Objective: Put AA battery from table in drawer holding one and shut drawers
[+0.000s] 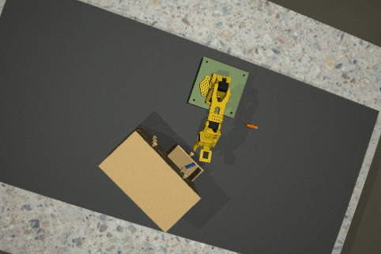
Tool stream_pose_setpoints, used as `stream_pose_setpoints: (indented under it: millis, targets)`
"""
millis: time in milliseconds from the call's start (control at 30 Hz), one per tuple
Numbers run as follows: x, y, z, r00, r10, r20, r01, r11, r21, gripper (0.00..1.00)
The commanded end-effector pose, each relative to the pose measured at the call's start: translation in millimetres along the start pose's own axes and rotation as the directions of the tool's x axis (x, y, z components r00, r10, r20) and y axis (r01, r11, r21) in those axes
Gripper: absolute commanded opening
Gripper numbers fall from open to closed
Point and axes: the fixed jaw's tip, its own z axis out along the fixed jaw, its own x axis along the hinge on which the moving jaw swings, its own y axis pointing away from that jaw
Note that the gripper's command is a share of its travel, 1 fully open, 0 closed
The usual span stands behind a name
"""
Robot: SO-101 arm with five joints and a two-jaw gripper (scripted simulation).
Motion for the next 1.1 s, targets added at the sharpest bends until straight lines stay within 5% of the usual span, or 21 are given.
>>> stream_pose_setpoints:
  millis: [0, 1067]
  targets:
    - [-3.7, -2.0, 0.3, 1.0, 0.015, 0.013, -0.015, 1.0, 0.005, 0.21]
    - [-7.0, -4.0, 1.2, 1.0, 0.021, 0.013, -0.021, 1.0, 0.011, 0.21]
